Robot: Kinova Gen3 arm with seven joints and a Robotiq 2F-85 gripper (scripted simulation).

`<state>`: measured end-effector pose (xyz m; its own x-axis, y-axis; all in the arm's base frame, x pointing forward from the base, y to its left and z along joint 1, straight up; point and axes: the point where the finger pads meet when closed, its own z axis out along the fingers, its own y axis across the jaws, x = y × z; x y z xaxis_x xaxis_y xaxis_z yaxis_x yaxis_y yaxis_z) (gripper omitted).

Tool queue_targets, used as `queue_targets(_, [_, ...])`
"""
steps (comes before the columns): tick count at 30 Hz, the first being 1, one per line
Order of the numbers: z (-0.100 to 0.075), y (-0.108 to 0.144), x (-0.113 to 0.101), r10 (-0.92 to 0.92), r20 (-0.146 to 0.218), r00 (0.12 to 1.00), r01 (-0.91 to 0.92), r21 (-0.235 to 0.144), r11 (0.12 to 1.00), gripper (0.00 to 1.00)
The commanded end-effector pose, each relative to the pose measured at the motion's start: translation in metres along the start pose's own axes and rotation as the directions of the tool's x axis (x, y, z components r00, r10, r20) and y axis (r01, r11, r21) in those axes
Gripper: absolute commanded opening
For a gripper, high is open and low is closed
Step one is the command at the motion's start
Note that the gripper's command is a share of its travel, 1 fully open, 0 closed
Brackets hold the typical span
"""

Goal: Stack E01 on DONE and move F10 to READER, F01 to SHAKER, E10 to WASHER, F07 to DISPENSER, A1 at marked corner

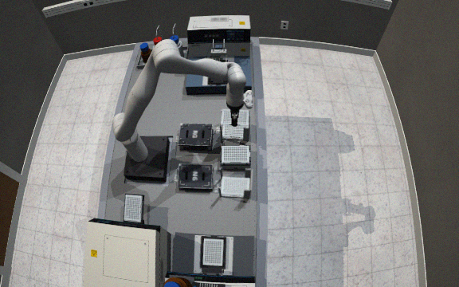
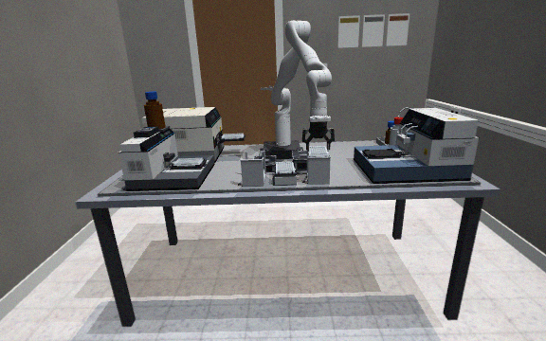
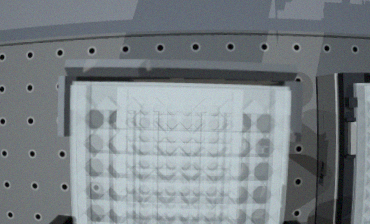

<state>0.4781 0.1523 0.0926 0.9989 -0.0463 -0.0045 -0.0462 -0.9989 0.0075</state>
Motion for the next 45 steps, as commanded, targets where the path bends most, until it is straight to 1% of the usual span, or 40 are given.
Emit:
queue_targets(1, [-0.0062, 0.0001, 0.0013, 0.003, -0.004, 1.000, -0.003, -0.001, 1.000, 0.94])
queue_targets(13, [-0.0126, 0.0001, 0.0012, 0.003, -0.004, 1.000, -0.003, -0.001, 1.000, 0.94])
queue_targets(15, [-0.0105, -0.0003, 0.0011, 0.001, -0.004, 1.000, -0.001, 0.001, 1.000, 0.94])
queue_targets(45, [-0.0105, -0.0003, 0.0011, 0.001, -0.004, 1.000, -0.001, 0.001, 1.000, 0.94])
